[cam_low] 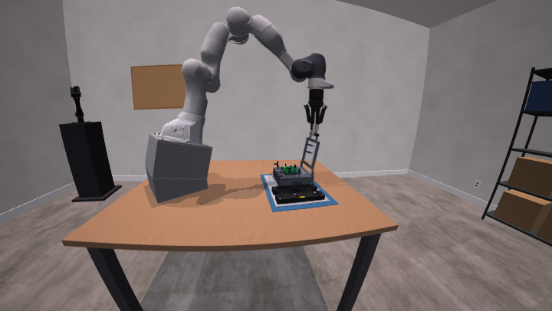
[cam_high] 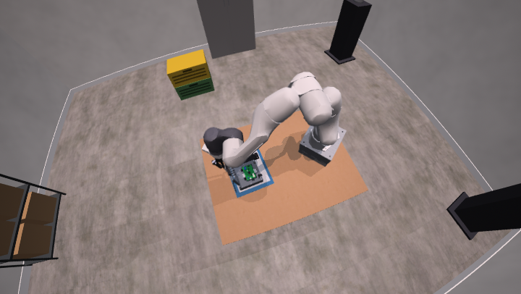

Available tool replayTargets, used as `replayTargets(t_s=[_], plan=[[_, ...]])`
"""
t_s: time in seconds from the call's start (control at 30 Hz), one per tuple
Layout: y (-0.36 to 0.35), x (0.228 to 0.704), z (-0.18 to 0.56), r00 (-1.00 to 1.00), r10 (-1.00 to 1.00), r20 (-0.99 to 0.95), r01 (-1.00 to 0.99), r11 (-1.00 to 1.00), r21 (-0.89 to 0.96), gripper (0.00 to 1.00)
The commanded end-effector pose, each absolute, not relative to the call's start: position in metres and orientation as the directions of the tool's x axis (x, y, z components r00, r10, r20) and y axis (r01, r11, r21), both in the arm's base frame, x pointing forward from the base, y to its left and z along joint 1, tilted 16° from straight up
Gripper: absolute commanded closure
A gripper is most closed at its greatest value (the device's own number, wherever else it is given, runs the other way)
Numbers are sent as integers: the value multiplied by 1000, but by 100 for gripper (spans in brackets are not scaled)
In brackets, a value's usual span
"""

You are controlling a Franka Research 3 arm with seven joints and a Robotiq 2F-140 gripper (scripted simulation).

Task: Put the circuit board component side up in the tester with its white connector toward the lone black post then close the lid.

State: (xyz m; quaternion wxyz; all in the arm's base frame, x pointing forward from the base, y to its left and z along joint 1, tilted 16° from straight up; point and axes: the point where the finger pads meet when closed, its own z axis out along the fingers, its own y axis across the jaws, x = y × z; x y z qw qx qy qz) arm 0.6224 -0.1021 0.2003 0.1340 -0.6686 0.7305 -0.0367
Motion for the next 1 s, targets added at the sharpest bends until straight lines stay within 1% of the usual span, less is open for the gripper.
replayTargets(t_s=[0.0, 0.97], plan=[[-101, 615, 197, -62, -987, -149, -970, 94, -222, 100], [-98, 583, 191, -62, -987, -149, -970, 94, -222, 100]])
